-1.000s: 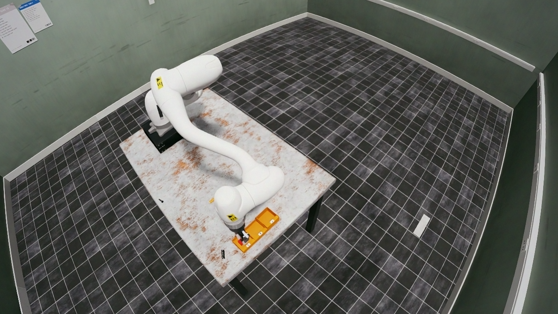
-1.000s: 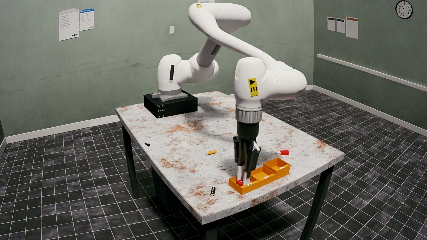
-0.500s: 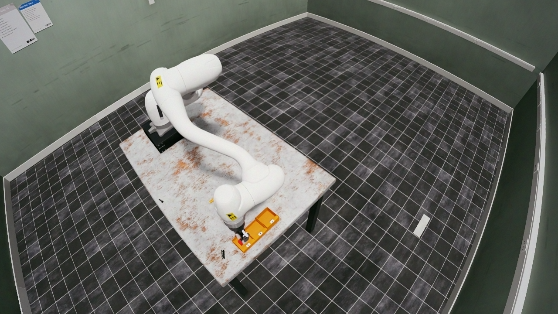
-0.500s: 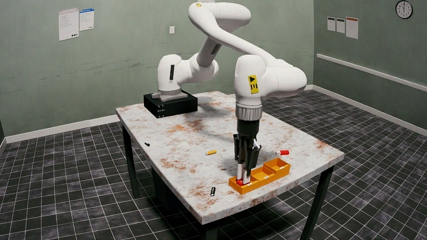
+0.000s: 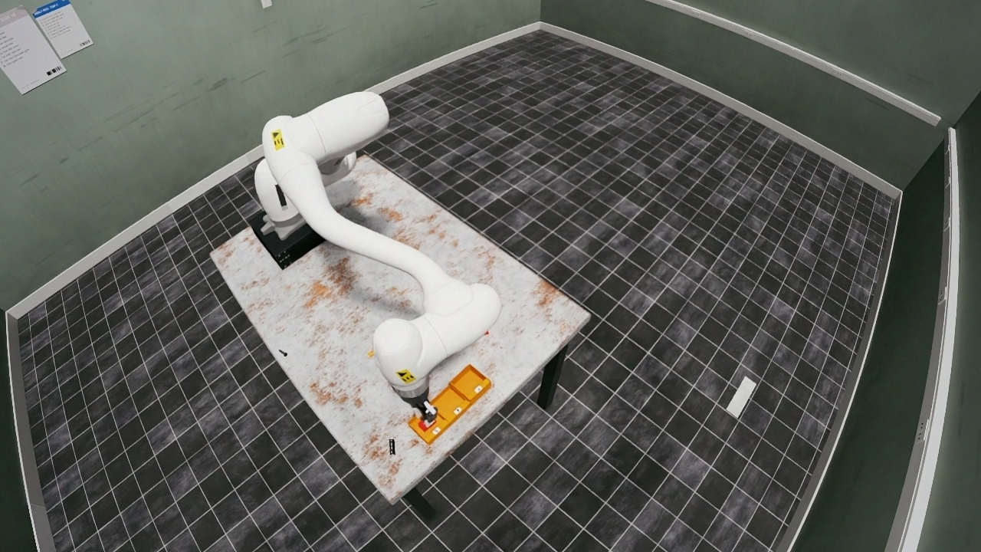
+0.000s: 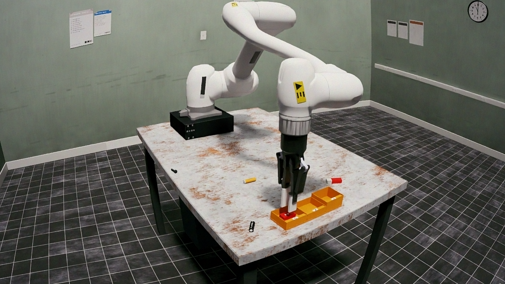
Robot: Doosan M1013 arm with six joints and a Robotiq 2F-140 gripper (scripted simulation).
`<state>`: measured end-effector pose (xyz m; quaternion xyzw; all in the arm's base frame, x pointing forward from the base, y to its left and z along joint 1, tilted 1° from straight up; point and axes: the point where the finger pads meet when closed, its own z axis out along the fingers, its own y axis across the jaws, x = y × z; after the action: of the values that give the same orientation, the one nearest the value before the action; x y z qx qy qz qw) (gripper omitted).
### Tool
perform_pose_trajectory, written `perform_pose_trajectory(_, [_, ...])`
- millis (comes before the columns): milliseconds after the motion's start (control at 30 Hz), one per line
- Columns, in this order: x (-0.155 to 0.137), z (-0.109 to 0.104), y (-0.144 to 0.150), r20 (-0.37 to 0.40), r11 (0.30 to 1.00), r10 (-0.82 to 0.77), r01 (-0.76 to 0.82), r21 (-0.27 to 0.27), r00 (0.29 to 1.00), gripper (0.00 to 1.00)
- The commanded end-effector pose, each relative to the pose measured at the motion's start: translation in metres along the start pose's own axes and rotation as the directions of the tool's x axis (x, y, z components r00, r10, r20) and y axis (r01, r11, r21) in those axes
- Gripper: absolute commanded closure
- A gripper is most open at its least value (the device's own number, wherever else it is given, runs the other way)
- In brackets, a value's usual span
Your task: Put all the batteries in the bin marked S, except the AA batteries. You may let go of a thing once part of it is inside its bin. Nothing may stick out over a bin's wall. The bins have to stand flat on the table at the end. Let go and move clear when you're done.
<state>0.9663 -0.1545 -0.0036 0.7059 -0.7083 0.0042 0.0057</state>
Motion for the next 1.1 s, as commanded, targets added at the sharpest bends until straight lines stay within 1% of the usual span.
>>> perform_pose_trajectory(0, [0.000,-0.004,0.000,0.000,1.000,0.000,0.000,0.000,1.000,0.72])
perform_pose_trajectory(133, [0.000,-0.022,0.000,0.000,1.000,0.000,0.000,0.000,1.000,0.72])
perform_pose_trajectory(333, [0.000,-0.022,0.000,0.000,1.000,0.000,0.000,0.000,1.000,0.72])
perform_pose_trajectory(367, [0.000,-0.026,0.000,0.000,1.000,0.000,0.000,0.000,1.000,0.00])
perform_pose_trajectory(500, [0.000,-0.042,0.000,0.000,1.000,0.000,0.000,0.000,1.000,0.00])
perform_pose_trajectory(567, [0.000,-0.042,0.000,0.000,1.000,0.000,0.000,0.000,1.000,0.00])
perform_pose_trajectory(1067, [0.000,-0.102,0.000,0.000,1.000,0.000,0.000,0.000,1.000,0.00])
